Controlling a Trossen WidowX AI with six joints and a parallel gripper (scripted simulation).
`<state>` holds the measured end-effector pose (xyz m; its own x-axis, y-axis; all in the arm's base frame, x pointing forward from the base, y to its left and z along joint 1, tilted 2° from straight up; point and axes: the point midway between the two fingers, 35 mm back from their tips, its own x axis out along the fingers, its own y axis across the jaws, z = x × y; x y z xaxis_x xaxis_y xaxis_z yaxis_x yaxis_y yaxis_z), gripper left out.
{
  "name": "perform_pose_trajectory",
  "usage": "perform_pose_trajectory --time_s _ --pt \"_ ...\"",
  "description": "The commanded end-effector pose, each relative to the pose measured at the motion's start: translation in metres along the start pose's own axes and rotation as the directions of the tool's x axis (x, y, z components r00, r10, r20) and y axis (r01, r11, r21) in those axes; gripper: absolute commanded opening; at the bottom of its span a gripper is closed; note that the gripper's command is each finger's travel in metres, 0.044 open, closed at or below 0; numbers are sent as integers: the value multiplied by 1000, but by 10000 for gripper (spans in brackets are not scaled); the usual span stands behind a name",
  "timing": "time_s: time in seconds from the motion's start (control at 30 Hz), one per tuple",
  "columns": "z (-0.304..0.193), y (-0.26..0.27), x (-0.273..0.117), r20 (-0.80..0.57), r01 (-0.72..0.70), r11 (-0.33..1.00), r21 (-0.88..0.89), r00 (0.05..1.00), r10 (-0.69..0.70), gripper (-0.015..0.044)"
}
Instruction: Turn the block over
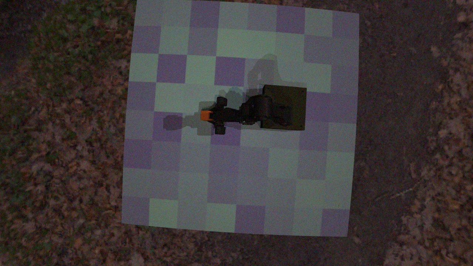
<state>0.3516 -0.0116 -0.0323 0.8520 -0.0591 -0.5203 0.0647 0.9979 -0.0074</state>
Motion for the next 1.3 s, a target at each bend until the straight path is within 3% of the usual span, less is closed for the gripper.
perform_pose_trajectory --time_s 0.0,0.47,1.03,1.27 --pt "2 -1 -3 28 4 1000 -4 1000 -4 0" --pt "2 -1 -4 36 4 1000 -4 999 -4 0" --pt "2 -1 -4 36 4 1000 -4 999 -4 440" --pt "2 -1 -4 36 4 1000 -4 999 -4 440"
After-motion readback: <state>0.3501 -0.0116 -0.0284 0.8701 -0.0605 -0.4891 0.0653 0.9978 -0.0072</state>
